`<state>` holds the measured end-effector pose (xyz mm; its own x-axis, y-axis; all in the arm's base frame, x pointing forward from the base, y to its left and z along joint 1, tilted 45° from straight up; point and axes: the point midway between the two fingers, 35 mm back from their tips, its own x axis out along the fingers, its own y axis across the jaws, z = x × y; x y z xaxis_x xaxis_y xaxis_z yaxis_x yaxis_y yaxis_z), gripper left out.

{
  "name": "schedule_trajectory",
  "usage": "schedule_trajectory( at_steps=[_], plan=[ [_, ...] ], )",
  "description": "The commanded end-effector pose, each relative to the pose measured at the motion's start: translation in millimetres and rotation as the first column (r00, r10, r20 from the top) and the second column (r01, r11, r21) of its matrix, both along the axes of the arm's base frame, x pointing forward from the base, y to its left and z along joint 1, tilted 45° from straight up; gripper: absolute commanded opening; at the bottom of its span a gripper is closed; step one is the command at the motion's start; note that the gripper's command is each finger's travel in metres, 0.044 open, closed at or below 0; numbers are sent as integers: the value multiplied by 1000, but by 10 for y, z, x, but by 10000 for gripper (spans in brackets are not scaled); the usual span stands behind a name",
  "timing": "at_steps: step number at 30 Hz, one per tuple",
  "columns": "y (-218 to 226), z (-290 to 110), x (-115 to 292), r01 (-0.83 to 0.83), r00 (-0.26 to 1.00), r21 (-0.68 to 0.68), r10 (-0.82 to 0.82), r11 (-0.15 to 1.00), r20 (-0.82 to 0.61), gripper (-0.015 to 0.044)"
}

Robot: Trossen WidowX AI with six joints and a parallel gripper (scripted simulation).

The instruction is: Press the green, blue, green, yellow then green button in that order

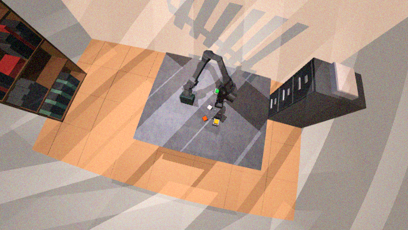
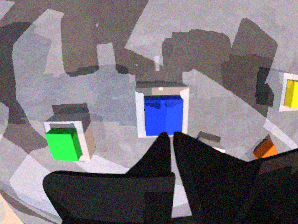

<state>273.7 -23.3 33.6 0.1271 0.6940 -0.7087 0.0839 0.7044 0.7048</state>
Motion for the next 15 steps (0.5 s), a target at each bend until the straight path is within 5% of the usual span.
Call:
schedule_trajectory(
  at_steps=[1,15],
  plan=[
    [49,-56,10,9,1000,4,-9,1000,2,20],
    [201,-211,44,9,1000,4,-9,1000,3,20]
  ],
)
